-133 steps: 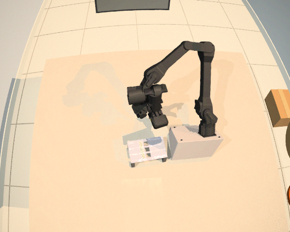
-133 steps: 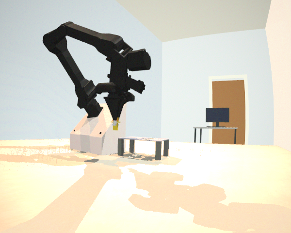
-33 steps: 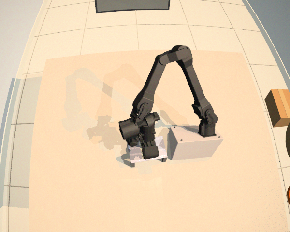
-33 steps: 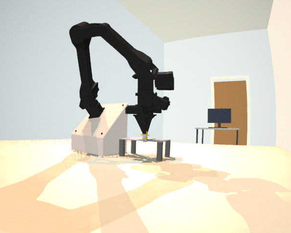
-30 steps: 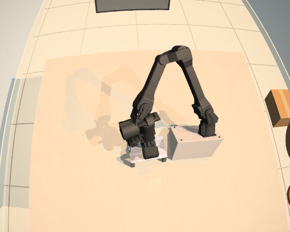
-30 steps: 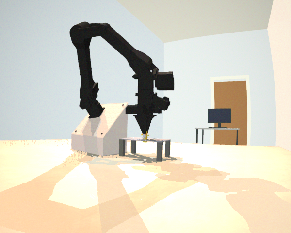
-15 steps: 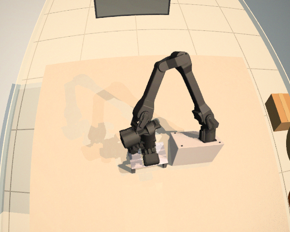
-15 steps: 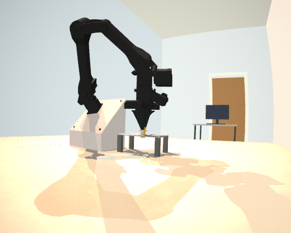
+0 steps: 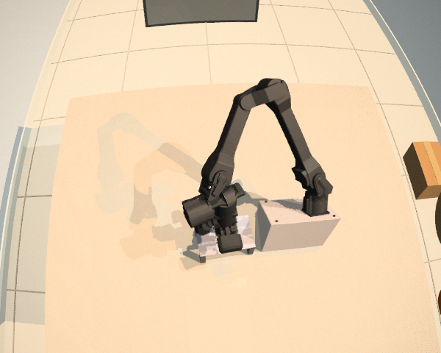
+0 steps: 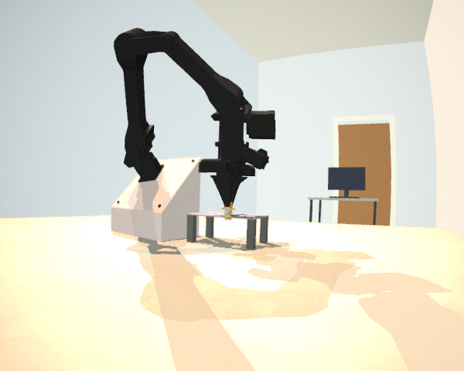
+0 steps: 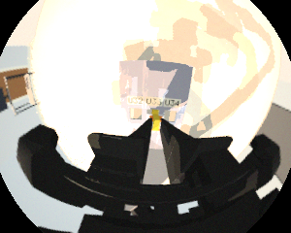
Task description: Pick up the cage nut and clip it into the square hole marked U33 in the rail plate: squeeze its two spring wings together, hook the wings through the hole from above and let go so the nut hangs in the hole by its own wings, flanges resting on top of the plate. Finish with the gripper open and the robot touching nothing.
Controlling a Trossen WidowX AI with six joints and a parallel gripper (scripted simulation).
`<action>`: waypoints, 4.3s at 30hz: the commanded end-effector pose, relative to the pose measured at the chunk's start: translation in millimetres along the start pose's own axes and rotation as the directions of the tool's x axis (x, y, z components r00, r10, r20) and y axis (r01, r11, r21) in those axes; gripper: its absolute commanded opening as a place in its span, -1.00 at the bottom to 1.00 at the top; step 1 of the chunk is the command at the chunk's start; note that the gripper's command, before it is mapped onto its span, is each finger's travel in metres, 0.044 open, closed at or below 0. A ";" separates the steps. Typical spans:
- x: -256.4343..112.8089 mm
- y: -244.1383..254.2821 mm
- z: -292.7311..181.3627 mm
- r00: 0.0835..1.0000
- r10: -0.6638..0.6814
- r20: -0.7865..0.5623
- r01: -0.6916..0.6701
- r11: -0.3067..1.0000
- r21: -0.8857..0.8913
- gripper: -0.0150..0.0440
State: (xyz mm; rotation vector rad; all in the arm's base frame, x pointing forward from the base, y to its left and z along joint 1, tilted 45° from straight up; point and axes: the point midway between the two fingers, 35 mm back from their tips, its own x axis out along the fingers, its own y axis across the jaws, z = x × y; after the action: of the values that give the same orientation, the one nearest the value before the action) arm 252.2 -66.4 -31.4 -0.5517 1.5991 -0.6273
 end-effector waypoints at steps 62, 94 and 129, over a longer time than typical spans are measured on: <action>0.5 6.0 0.5 1.000 0.000 0.003 0.000 1.000 0.001 -0.39; 2.0 3.5 0.5 0.998 0.059 0.002 -0.059 0.998 0.000 -0.39; 3.8 1.7 0.5 0.994 0.105 0.003 -0.105 0.994 -0.001 -0.39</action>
State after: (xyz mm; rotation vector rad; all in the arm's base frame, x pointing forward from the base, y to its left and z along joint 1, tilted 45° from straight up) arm 252.0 -68.4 -35.1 -0.4670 1.6151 -0.5525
